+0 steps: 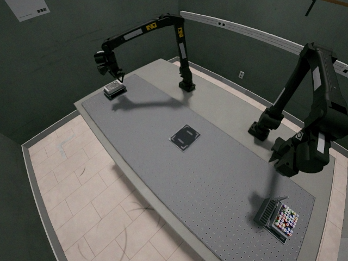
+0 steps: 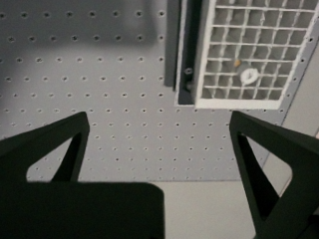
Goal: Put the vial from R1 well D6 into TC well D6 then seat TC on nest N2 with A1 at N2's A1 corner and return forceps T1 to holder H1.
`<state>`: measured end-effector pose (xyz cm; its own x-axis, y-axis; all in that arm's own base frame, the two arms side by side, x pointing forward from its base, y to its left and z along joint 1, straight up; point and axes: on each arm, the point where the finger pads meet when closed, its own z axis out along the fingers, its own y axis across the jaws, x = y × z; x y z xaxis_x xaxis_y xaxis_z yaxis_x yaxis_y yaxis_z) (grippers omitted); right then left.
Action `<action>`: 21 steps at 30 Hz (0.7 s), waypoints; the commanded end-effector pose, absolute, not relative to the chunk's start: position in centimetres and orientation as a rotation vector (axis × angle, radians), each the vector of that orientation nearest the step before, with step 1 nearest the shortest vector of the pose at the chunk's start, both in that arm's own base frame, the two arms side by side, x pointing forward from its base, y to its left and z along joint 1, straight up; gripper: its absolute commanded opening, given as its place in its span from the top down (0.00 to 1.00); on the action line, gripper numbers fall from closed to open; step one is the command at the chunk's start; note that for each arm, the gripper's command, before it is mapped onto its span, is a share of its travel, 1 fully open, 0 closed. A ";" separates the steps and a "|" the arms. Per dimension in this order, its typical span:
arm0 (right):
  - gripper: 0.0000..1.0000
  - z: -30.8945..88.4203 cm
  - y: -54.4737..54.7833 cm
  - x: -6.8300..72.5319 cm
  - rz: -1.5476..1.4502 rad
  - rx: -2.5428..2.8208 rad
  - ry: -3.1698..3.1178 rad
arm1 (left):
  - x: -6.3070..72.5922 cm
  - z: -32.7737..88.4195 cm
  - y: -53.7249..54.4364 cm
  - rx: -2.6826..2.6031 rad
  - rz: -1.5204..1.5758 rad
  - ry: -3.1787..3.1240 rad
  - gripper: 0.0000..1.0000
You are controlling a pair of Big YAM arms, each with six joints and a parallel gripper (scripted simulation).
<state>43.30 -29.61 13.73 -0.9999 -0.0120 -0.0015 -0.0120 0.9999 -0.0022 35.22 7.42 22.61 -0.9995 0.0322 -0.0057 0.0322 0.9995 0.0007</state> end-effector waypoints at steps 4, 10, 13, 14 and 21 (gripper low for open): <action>0.00 15.5 -27.6 42.9 -0.013 -0.008 3.126 | 36.0 23.8 7.7 0.024 0.012 3.106 0.76; 0.00 16.3 -25.5 42.0 -0.011 -0.008 3.128 | 36.0 23.8 7.7 0.024 0.012 3.106 0.76; 0.00 16.8 -24.5 41.6 -0.011 -0.008 3.128 | 36.0 23.8 7.7 0.024 0.012 3.106 0.76; 0.00 16.9 -24.1 41.5 -0.010 -0.008 3.128 | 36.0 23.8 7.7 0.024 0.012 3.106 0.76; 0.00 17.6 -22.4 40.8 -0.009 -0.008 3.129 | 36.0 23.8 7.7 0.024 0.012 3.106 0.76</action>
<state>40.98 -22.92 16.81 -0.9998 -0.0211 -0.0050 -0.0211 0.9998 -0.0039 35.22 7.42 22.61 -0.9995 0.0322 -0.0057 0.0322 0.9995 0.0007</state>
